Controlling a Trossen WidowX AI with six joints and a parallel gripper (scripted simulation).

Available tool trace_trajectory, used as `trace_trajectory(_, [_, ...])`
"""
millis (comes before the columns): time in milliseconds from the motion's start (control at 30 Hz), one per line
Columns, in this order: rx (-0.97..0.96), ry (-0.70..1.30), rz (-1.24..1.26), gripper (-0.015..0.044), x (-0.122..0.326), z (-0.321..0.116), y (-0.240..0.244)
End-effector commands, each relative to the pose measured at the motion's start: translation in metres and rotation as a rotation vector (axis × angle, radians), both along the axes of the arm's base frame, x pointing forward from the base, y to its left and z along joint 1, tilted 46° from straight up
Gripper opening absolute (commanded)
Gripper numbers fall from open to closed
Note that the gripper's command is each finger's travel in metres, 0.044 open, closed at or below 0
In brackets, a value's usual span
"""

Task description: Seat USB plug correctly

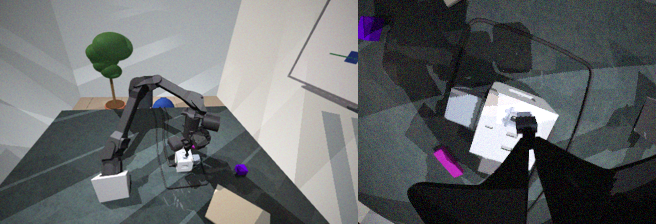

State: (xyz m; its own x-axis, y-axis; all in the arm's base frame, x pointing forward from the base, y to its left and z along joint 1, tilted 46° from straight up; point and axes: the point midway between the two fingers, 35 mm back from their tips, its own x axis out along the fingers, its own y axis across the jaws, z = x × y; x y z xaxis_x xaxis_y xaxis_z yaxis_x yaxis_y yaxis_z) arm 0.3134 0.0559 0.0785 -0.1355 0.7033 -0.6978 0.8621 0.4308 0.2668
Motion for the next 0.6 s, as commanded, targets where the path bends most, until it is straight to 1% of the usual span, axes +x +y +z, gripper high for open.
trace_trajectory(0, [-0.014, 0.07, -0.07, 0.0, 0.0, -0.0002, 0.0])
trace_trajectory(400, [-0.056, 0.287, -0.286, 0.0, 0.0, -0.0003, 0.0])
trace_trajectory(567, [-0.058, 0.3, -0.298, 0.0, 0.0, -0.0003, 0.0])
